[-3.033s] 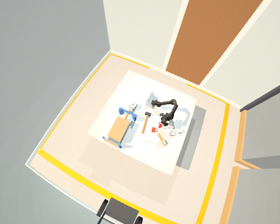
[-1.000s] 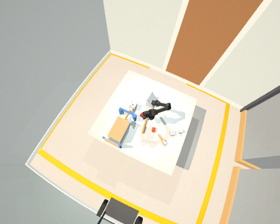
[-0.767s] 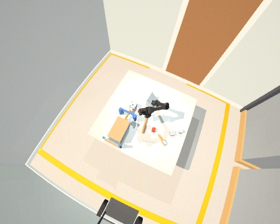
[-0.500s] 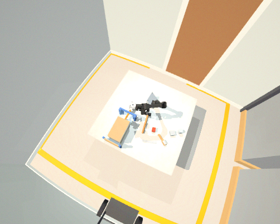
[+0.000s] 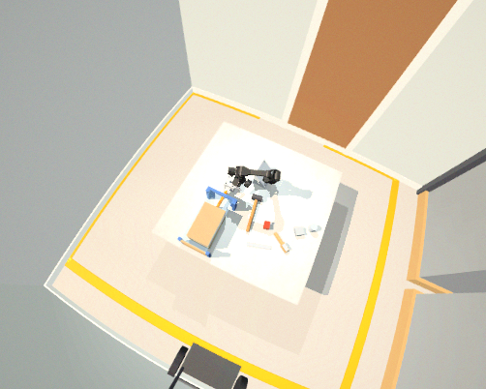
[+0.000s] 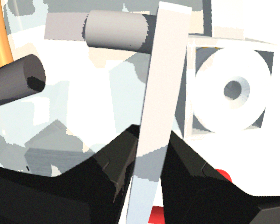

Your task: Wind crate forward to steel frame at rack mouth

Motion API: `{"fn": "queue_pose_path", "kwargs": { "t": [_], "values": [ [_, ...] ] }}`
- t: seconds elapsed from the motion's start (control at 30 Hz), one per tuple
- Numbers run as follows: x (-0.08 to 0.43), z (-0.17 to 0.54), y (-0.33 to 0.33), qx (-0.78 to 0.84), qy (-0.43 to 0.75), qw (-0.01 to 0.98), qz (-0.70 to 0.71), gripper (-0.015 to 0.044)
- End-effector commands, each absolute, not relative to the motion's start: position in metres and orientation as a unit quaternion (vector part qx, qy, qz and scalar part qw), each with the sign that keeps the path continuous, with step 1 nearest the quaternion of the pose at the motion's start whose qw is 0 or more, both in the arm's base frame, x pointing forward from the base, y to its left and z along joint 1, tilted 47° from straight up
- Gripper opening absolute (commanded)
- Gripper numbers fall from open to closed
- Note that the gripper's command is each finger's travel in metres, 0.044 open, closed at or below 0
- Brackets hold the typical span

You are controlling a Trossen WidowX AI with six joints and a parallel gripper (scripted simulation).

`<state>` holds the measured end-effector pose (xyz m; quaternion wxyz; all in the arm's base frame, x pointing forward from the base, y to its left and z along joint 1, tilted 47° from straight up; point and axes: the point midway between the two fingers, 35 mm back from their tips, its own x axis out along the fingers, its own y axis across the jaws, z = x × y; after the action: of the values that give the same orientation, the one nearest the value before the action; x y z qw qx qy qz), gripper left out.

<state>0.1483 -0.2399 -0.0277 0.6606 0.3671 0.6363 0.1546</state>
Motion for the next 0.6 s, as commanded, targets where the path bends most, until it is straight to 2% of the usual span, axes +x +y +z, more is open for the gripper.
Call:
{"fn": "queue_pose_path", "kwargs": {
  "t": [0.0,0.27,0.57],
  "values": [
    [0.125,-0.049,-0.247,0.429,0.643,0.625,0.108,0.0],
    [0.112,-0.061,-0.247,0.464,0.644,0.602,0.086,0.0],
    [0.114,-0.06,-0.243,0.424,0.668,0.609,0.063,0.0]
  ]
}}
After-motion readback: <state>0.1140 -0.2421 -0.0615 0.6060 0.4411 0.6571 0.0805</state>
